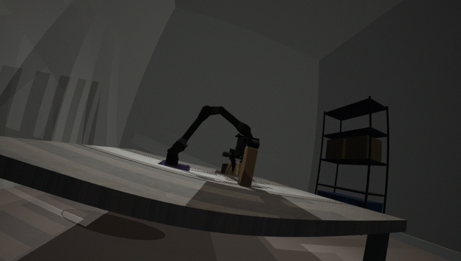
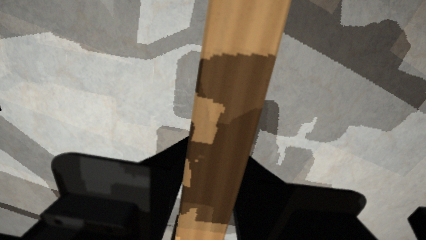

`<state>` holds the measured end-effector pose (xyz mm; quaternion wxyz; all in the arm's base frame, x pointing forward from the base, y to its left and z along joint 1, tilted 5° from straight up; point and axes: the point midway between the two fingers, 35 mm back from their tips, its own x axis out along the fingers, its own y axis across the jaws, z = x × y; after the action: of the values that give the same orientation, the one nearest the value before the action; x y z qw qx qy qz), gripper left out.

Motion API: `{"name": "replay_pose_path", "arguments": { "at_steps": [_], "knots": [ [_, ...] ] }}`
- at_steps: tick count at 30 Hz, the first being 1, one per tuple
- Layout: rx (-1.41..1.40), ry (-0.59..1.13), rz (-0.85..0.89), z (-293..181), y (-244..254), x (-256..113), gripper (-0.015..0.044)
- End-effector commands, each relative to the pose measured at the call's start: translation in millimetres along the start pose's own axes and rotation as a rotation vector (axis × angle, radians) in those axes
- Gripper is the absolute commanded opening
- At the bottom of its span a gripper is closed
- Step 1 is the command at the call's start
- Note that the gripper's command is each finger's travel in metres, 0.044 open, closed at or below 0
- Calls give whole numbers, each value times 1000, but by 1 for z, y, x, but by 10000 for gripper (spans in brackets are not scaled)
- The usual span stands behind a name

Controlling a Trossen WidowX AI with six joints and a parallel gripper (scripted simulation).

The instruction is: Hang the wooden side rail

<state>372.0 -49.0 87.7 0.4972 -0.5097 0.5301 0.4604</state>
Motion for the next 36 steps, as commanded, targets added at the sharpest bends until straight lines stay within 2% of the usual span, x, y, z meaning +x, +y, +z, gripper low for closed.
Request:
{"name": "replay_pose_path", "arguments": {
  "at_steps": [1,36],
  "knots": [
    [2,-1,-10,-1,-2,-1,0],
    [2,-1,-9,-4,0,-2,0]
  ]
}}
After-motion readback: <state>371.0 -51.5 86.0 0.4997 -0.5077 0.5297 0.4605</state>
